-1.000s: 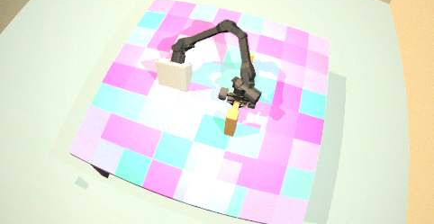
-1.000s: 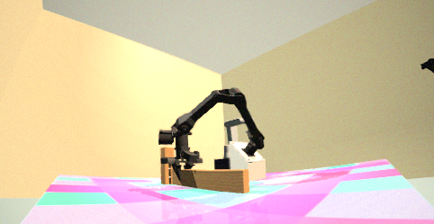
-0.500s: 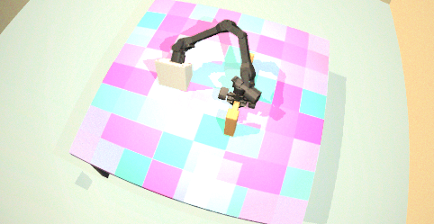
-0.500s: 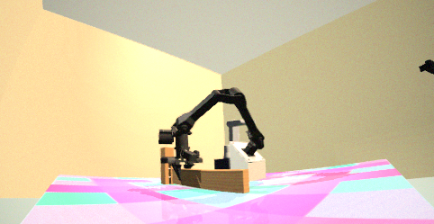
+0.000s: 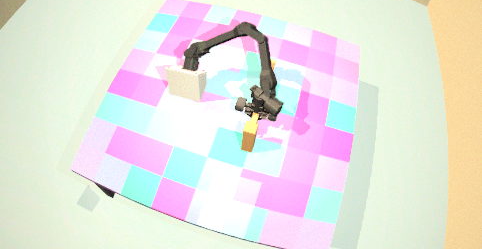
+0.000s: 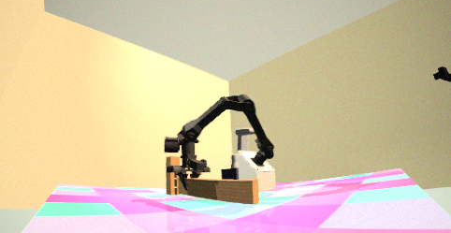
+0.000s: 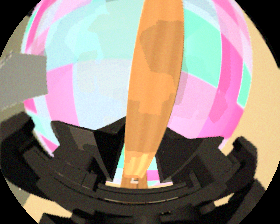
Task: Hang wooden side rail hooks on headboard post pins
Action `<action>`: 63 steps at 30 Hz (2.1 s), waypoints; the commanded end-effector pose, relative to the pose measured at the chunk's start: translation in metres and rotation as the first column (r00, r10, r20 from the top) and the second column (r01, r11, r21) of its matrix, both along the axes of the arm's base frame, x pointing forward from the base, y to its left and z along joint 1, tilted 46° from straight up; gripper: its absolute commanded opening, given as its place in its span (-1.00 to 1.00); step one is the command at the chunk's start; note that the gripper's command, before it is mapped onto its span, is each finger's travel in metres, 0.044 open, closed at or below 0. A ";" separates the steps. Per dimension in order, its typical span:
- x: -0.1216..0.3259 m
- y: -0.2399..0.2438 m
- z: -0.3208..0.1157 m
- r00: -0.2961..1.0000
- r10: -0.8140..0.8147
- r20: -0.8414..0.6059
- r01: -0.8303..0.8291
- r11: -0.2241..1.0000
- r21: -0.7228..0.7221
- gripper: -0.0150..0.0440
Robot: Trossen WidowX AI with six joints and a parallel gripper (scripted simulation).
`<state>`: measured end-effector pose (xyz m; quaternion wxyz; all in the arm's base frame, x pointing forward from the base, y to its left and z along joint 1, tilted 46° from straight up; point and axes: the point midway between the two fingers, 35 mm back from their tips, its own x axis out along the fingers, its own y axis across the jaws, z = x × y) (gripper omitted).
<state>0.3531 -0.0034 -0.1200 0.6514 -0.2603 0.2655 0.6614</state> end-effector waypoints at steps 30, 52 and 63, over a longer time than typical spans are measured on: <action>0.004 -0.009 0.009 1.000 -0.005 0.021 0.005 1.000 -0.008 -0.49; 0.004 -0.012 0.012 1.000 -0.005 0.021 0.005 1.000 -0.008 -0.49; 0.004 -0.013 0.013 1.000 -0.005 0.021 0.005 1.000 -0.008 -0.49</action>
